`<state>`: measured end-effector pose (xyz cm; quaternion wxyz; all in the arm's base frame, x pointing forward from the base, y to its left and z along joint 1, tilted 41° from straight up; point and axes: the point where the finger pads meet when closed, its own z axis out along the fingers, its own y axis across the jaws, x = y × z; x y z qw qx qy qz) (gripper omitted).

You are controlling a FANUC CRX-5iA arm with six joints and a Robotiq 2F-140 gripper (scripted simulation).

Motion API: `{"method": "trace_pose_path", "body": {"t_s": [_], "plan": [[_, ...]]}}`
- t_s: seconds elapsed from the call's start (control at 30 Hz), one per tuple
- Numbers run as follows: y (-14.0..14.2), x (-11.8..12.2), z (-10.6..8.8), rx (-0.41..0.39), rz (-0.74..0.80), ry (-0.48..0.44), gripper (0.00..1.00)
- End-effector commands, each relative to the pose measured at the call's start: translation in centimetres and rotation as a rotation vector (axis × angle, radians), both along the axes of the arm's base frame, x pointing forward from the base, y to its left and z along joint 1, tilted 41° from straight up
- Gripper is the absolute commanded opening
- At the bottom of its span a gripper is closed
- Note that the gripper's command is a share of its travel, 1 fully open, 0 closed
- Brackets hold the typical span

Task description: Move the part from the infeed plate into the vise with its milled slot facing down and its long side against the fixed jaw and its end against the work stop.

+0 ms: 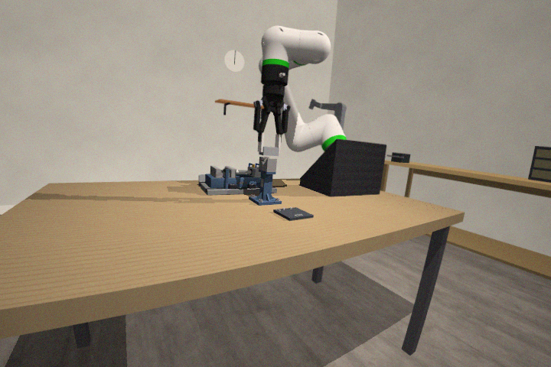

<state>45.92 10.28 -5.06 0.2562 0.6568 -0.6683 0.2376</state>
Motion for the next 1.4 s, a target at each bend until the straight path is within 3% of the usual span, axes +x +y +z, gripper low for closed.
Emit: {"method": "trace_pose_path", "body": {"t_s": [0.0, 1.37], "plan": [[0.02, 0.01, 0.01, 0.000, 0.000, 0.000, 0.00], [0.50, 0.03, 0.56, 0.000, 0.000, 0.000, 0.00]]}}
